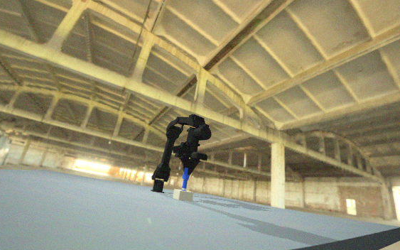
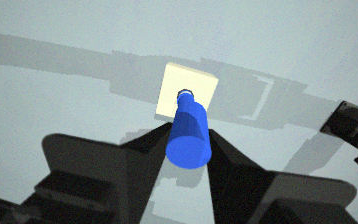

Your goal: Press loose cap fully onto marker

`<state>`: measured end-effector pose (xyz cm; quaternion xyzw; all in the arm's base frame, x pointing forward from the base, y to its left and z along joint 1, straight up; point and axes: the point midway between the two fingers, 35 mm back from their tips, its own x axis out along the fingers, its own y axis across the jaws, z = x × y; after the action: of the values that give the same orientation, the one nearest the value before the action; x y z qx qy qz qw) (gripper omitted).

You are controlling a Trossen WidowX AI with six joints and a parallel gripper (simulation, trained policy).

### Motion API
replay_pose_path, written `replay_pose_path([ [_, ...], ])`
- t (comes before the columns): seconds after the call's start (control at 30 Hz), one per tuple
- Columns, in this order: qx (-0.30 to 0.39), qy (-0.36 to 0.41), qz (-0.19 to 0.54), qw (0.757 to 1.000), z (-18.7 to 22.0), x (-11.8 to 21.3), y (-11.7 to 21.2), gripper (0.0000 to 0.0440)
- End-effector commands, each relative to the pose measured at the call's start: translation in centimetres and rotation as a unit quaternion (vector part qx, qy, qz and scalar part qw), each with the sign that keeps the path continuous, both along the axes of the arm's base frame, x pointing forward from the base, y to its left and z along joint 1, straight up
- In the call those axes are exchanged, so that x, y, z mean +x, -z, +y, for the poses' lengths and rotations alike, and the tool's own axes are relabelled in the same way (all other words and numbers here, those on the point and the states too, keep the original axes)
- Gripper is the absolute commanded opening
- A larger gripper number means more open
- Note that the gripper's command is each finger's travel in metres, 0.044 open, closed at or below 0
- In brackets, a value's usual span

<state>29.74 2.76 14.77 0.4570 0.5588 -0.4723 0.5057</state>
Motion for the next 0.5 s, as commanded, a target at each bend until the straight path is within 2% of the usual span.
replay_pose_path([
  [0.0,0.0,0.004,0.005,1.0,-0.1,0.1,1.0,0.0],
  [0.47,0.002,0.0,0.018,1.0,-0.2,0.1,3.7,0.0001],
])
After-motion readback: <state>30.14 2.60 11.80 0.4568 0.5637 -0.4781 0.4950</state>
